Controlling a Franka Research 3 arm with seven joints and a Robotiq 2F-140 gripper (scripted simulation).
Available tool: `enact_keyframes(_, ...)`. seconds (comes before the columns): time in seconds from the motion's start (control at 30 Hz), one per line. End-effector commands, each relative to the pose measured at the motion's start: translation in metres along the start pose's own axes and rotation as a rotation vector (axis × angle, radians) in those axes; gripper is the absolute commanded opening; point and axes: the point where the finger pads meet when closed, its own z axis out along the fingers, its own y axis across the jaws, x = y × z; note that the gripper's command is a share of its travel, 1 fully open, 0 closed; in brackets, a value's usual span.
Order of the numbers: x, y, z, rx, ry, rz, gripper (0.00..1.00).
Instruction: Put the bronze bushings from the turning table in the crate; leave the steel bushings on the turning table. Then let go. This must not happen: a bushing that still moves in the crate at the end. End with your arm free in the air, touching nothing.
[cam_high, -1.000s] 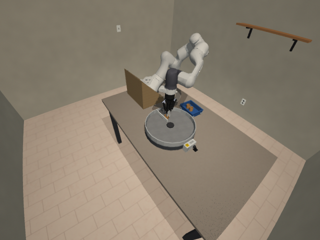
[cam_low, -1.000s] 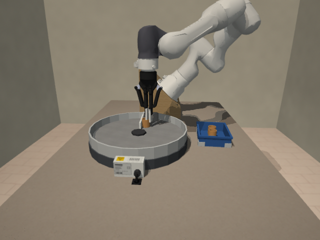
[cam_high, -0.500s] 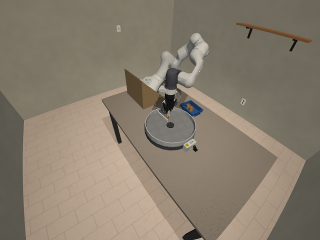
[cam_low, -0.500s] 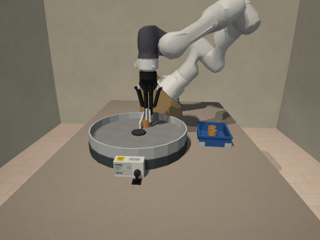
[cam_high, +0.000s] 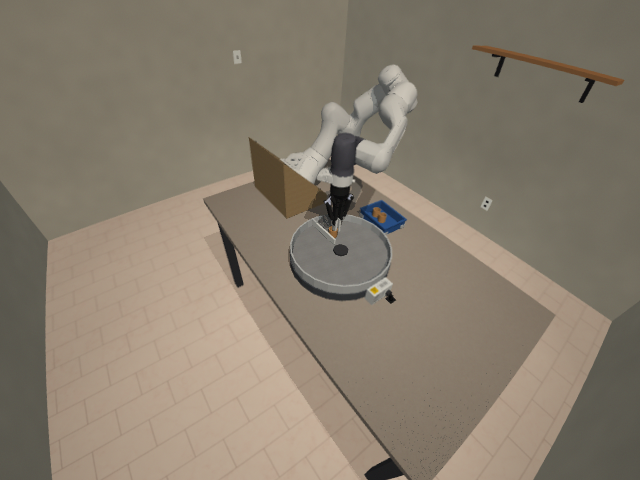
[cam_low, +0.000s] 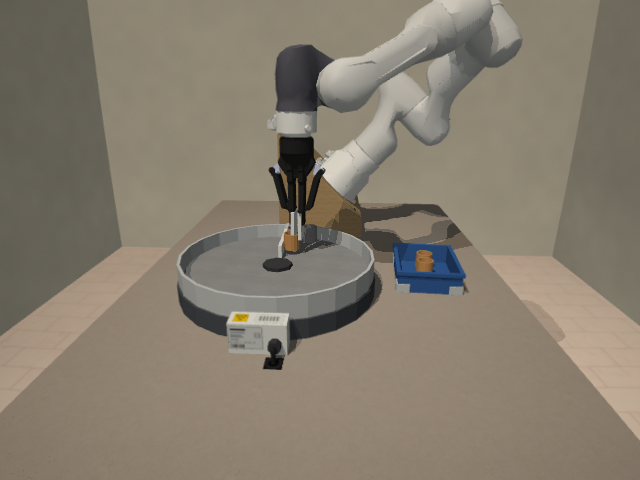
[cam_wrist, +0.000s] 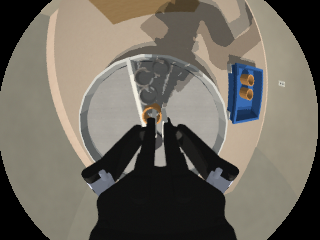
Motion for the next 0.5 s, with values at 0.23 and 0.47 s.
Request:
enact_keyframes(0.23, 0.001, -0.002, -0.043, 0.002, 0.001, 0.008, 0.00)
enact_keyframes(0.47, 0.001, -0.002, -0.055, 0.002, 0.001, 0.008, 0.00)
